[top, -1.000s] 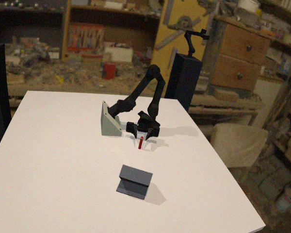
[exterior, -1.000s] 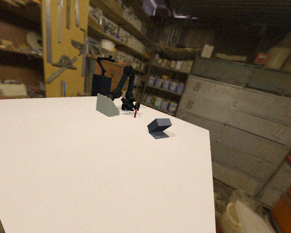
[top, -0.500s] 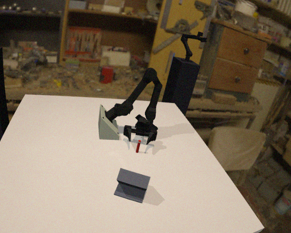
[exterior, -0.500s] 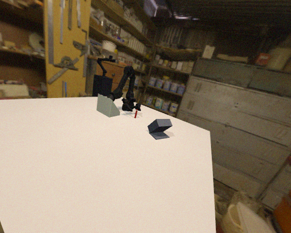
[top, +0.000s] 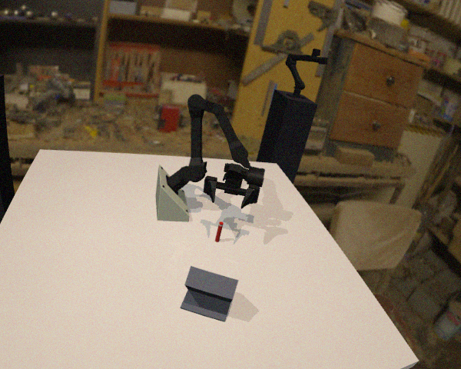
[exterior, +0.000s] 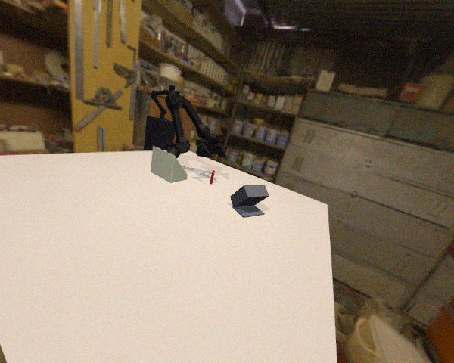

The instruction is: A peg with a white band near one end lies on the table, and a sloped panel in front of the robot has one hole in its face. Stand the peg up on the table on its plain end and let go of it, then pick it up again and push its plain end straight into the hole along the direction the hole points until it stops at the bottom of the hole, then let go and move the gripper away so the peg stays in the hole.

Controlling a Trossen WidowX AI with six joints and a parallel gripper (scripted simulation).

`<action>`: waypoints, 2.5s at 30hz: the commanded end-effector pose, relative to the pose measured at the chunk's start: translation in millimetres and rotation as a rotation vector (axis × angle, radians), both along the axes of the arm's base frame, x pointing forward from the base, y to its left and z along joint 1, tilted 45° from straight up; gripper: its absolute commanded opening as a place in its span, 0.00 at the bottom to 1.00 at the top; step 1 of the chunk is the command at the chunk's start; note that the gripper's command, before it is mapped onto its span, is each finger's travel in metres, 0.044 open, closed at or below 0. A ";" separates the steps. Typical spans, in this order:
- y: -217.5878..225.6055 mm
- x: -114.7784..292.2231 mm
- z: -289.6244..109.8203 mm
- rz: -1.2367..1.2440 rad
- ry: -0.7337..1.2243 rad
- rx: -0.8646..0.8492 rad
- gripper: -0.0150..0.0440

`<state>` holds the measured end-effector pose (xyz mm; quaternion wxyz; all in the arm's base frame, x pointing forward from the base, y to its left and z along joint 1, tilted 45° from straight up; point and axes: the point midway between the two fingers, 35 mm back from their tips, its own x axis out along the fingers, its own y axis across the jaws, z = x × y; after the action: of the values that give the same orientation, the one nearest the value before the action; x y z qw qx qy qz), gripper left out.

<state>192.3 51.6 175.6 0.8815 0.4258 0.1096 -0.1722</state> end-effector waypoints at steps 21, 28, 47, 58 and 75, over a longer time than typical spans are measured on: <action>-34.1 -11.6 14.2 0.178 0.228 -0.214 1.00; -27.7 -10.4 -2.9 0.286 0.422 -0.277 1.00; -9.7 -15.7 -39.2 0.657 0.890 -0.161 1.00; 2.2 -11.6 -39.7 0.876 0.986 0.099 1.00; 3.0 15.4 -21.1 1.041 0.864 0.476 1.00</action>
<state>204.1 54.8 151.7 0.6139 0.3844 0.6759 0.1363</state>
